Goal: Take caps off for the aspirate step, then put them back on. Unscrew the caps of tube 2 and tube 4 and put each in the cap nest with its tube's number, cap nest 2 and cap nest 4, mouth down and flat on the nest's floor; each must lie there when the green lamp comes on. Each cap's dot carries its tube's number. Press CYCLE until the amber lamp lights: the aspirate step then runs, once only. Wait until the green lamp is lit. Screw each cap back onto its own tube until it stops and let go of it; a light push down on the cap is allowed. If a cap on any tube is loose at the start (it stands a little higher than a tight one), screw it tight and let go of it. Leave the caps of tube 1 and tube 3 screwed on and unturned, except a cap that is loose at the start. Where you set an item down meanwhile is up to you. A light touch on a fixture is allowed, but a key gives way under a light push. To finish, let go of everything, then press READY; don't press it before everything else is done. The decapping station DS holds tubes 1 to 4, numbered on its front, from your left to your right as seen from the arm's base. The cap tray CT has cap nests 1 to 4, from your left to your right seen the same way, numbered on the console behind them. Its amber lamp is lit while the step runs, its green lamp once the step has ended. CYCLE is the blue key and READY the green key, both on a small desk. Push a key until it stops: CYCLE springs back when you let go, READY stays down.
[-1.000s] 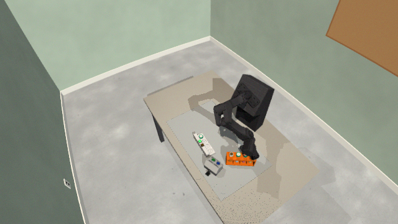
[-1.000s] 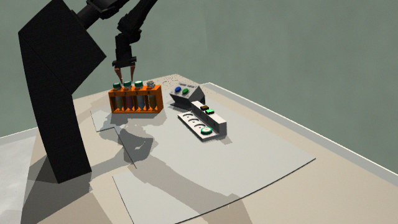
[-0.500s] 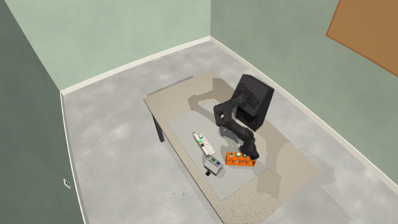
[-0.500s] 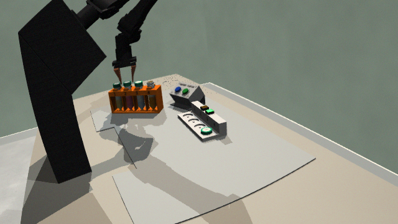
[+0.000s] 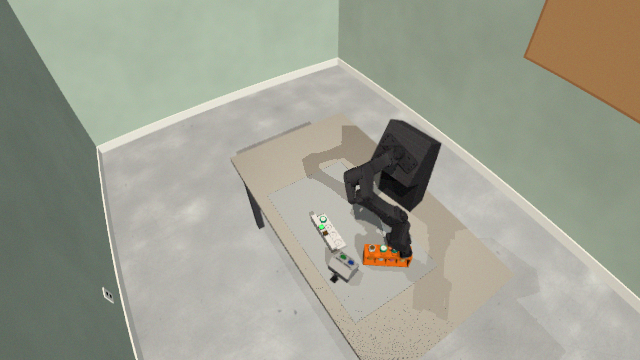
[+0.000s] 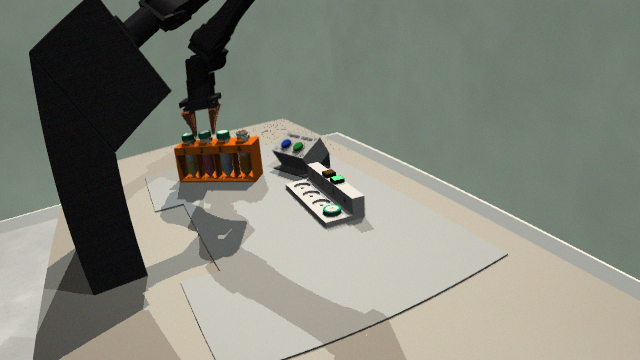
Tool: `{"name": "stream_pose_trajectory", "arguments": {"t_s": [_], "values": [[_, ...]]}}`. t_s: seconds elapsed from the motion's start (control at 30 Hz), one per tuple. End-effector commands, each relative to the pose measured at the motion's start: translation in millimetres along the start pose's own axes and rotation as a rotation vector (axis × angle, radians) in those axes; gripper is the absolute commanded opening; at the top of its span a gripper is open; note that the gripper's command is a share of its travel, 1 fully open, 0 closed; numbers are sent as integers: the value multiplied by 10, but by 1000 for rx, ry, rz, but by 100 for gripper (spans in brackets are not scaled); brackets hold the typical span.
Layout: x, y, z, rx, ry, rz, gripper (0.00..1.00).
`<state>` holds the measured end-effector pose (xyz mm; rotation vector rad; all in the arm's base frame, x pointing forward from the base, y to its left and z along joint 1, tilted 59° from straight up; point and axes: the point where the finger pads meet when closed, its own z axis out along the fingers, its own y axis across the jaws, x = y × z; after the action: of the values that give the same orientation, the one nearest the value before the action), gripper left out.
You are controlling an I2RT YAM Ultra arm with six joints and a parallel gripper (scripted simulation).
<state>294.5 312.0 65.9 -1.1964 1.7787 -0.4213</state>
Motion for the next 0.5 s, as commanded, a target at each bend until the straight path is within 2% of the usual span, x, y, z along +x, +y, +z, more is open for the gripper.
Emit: {"name": "stream_pose_trajectory", "arguments": {"t_s": [0.0,0.3,0.33,0.47], "values": [[-38,12,-10,-8,-13,58,49],[-38,12,11,-8,-13,58,49],[-38,12,11,-8,-13,58,0],[-38,12,11,-8,-13,58,0]]}}
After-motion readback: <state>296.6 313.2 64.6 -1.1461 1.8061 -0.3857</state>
